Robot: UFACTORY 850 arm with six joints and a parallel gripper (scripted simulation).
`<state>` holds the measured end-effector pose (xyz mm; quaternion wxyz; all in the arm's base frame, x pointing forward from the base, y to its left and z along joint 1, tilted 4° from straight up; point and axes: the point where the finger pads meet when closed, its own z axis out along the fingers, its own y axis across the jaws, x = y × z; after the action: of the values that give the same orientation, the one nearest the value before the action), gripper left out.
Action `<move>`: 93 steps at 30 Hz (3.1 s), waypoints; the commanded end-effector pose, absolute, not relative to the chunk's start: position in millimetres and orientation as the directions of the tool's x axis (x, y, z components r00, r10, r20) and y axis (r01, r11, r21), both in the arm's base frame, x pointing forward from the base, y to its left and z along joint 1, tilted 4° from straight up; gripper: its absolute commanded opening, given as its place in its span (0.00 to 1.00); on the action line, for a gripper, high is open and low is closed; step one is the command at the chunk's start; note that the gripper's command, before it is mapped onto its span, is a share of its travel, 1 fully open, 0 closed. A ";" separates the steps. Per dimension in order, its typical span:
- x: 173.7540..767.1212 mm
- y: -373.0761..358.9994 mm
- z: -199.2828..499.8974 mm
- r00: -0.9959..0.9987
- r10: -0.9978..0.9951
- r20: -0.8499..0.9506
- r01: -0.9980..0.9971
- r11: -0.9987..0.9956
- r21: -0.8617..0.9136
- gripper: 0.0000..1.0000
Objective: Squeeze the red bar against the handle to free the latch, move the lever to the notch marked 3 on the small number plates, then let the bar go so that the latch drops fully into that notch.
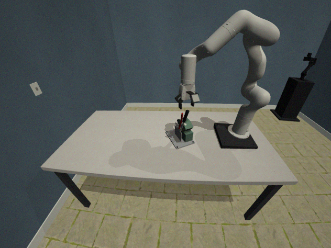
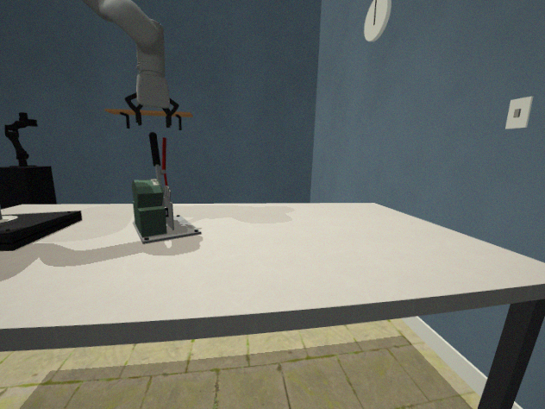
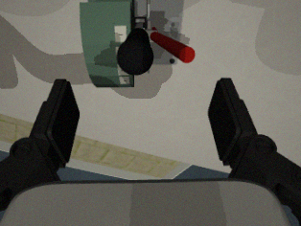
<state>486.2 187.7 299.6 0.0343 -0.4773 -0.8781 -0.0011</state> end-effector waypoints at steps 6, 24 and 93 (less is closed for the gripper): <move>486.9 188.0 300.6 -0.542 0.838 0.061 0.838 0.544 -0.029 1.00; 487.5 188.2 300.6 -0.542 0.838 0.061 0.838 0.544 -0.029 1.00; 483.6 190.6 233.6 -0.542 0.838 0.061 0.838 0.544 -0.029 1.00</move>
<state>483.0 190.3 234.1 0.0342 -0.4773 -0.8781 -0.0012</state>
